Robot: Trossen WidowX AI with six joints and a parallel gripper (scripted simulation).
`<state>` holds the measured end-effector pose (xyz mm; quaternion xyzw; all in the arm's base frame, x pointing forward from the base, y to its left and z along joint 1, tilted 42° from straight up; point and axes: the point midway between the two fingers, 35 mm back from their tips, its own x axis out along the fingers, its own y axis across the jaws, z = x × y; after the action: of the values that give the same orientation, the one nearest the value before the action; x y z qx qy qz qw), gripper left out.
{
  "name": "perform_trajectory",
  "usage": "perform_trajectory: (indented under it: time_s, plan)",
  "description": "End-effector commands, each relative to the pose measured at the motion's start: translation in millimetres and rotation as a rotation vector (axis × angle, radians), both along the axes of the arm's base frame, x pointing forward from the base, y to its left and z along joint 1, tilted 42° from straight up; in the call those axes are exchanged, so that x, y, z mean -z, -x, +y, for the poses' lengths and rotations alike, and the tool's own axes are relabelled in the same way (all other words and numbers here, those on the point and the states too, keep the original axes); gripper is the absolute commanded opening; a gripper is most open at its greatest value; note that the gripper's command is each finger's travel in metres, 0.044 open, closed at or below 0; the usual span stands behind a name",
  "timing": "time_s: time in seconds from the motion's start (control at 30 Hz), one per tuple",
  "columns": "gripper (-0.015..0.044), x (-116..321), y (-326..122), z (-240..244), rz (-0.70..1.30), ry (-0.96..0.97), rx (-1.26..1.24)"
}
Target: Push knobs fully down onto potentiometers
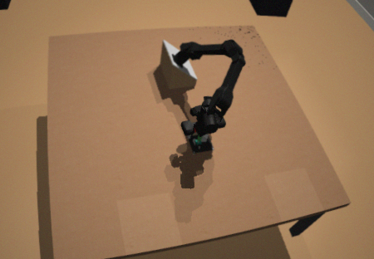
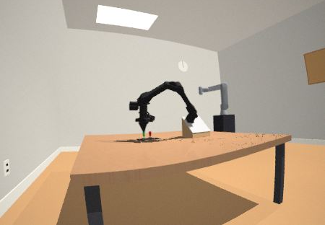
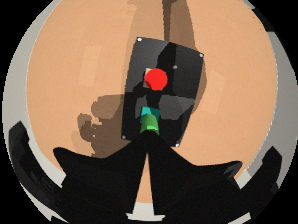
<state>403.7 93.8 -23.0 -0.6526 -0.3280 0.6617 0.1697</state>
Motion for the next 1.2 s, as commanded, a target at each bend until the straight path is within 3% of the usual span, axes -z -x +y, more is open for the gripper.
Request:
perform_trajectory:
  time_s: [0.0, 1.17]
  plan:
    - [0.0, 4.5, 0.3, 6.8, -0.002, -0.001, -0.013]
    - [0.0, 7.1, 0.6, 9.1, -0.002, -0.002, -0.013]
